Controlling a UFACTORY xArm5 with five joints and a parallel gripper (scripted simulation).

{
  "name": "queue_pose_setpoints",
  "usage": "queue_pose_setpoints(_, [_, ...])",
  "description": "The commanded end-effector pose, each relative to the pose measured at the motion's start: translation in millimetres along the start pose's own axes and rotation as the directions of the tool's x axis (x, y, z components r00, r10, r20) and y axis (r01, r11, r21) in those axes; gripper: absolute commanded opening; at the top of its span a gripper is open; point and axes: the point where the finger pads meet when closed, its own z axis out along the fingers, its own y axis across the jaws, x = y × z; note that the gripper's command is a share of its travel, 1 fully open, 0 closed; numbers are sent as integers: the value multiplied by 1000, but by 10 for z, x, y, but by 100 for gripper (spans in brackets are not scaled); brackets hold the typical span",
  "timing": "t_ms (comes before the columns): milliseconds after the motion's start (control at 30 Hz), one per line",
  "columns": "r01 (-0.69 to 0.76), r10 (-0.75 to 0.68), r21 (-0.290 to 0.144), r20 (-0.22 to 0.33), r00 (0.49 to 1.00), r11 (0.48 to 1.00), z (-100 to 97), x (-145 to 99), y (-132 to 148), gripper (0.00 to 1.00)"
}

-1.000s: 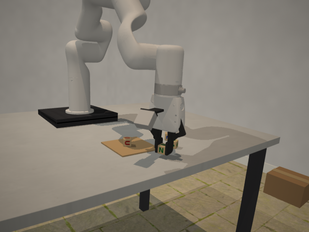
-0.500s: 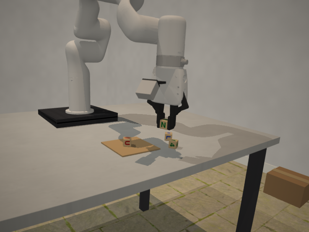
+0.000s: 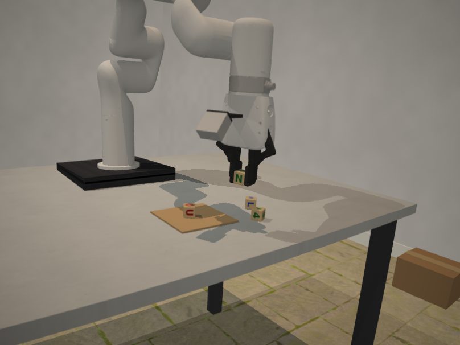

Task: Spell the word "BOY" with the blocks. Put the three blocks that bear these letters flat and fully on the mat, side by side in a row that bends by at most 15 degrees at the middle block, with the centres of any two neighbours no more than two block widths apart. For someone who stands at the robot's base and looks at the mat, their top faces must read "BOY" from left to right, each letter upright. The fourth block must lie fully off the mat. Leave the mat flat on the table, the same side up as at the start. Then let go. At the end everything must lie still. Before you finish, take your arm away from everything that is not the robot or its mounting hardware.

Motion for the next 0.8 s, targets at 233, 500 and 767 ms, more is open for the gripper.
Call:
queue_pose_setpoints(233, [-252, 252, 11, -1, 968, 968, -51, -343, 851, 21])
queue_pose_setpoints(500, [-307, 307, 11, -1, 952, 952, -29, -416, 1060, 21])
queue_pose_setpoints(767, [-307, 307, 11, -1, 952, 952, -29, -416, 1060, 21])
